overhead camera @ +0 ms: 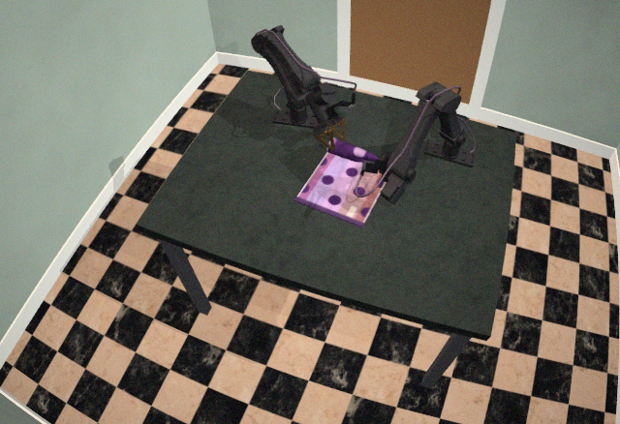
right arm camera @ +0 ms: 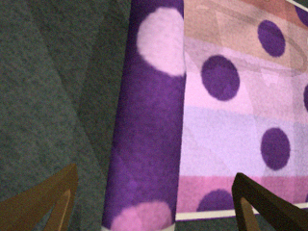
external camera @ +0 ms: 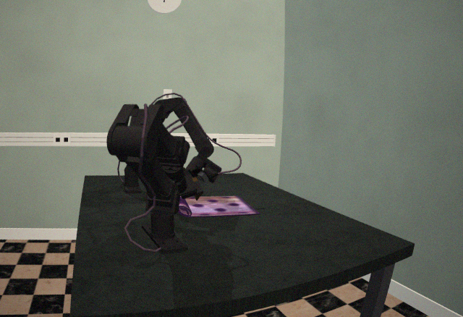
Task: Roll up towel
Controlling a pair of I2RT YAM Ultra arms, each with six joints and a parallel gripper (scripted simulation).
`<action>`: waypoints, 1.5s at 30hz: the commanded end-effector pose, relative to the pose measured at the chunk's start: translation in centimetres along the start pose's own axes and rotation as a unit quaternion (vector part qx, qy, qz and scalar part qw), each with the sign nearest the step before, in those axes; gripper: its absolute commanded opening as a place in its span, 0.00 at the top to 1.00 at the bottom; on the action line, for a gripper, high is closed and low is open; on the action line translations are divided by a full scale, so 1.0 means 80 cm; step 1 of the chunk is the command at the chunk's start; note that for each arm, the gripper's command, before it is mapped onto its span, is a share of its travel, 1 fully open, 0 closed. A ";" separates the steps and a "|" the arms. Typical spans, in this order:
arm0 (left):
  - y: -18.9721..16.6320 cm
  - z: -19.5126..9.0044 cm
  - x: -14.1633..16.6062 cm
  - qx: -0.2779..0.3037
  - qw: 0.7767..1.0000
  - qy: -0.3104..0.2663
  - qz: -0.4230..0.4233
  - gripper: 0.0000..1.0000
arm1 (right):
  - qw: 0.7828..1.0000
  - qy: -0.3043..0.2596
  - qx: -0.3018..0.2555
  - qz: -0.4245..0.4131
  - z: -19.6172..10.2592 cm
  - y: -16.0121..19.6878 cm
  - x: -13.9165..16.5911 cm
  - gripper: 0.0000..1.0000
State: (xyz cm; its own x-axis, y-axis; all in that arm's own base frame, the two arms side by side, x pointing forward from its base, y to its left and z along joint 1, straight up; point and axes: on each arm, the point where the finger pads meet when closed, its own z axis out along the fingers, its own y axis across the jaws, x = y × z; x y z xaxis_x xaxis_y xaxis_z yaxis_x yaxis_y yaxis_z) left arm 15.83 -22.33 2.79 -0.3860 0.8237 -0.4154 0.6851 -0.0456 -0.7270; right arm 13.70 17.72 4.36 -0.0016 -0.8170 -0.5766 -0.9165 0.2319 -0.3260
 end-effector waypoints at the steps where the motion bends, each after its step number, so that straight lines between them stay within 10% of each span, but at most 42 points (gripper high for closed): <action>1: 0.014 -0.003 0.003 -0.012 1.000 0.008 0.009 0.85 | 1.000 -0.017 0.014 0.004 0.013 0.000 -0.002 0.02; 10: 0.014 -0.003 0.003 -0.012 1.000 0.008 0.009 0.85 | 1.000 -0.017 0.015 0.005 0.026 0.004 0.002 0.02; 32: 0.014 -0.003 0.003 -0.012 1.000 0.008 0.009 0.85 | 1.000 -0.017 0.015 0.005 0.026 0.004 0.003 0.83; 45: 0.005 -0.010 -0.002 -0.012 1.000 0.008 0.009 0.34 | 1.000 -0.017 0.015 0.005 0.026 0.004 0.003 0.83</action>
State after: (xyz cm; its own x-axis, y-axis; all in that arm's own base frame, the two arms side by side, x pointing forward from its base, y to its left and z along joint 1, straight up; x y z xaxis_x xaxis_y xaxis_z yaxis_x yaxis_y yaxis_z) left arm 14.89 -22.36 3.98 -0.4337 0.8162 -0.3818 0.6260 -0.0319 -0.7792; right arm 14.37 18.78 3.15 0.0099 -0.7917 -0.6109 -0.9021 0.2565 -0.3471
